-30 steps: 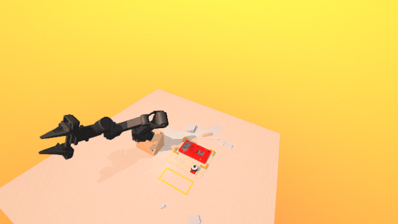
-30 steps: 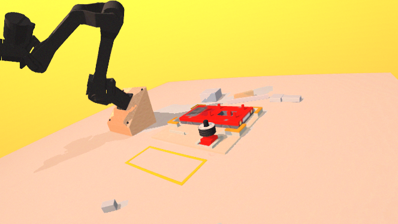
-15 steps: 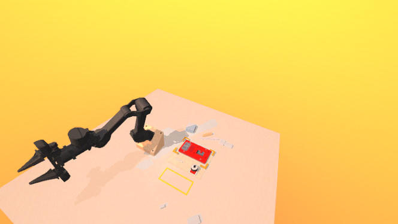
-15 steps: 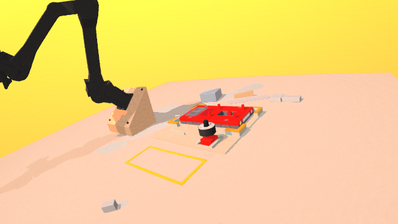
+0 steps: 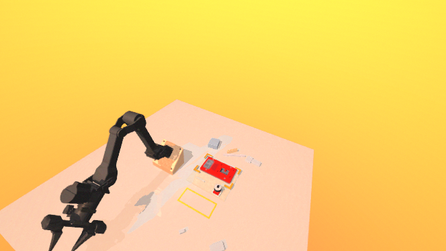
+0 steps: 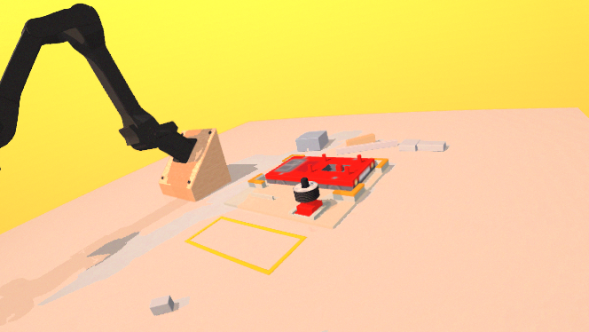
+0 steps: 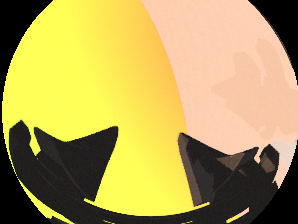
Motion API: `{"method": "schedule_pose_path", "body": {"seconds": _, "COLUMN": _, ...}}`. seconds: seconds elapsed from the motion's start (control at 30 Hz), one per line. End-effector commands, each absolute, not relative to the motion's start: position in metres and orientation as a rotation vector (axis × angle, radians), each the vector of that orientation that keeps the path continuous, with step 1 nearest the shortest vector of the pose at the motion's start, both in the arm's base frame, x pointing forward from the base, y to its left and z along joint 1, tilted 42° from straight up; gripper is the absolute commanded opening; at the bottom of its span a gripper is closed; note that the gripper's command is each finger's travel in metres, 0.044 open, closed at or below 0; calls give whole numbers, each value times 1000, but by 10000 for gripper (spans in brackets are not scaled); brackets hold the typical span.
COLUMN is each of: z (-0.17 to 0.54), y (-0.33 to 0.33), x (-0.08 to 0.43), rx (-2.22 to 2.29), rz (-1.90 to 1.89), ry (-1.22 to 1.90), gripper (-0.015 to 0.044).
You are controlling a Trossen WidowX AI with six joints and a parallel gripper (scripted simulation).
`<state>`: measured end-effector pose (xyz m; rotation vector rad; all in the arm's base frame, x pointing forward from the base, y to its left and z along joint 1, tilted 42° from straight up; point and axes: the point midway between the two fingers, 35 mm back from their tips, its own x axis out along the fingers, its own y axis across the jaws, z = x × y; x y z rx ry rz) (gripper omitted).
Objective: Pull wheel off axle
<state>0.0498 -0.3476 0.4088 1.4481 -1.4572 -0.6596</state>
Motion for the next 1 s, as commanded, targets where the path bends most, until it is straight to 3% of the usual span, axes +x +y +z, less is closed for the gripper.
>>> {"method": "schedule_pose_path", "body": {"seconds": 0.0, "z": 374, "y": -365, "x": 107, "rx": 1612, "rz": -769, "ry": -1305, "gripper": 300}}
{"method": "schedule_pose_path", "body": {"seconds": 0.43, "z": 260, "y": -327, "x": 272, "rx": 1839, "rz": -1112, "ry": -698, "gripper": 300}}
{"method": "schedule_pose_path", "body": {"seconds": 0.73, "z": 187, "y": -241, "x": 356, "rx": 1770, "rz": -1290, "ry": -222, "gripper": 300}}
{"method": "schedule_pose_path", "body": {"seconds": 0.97, "z": 132, "y": -150, "x": 387, "rx": 1567, "rz": -1391, "ry": 169, "gripper": 300}}
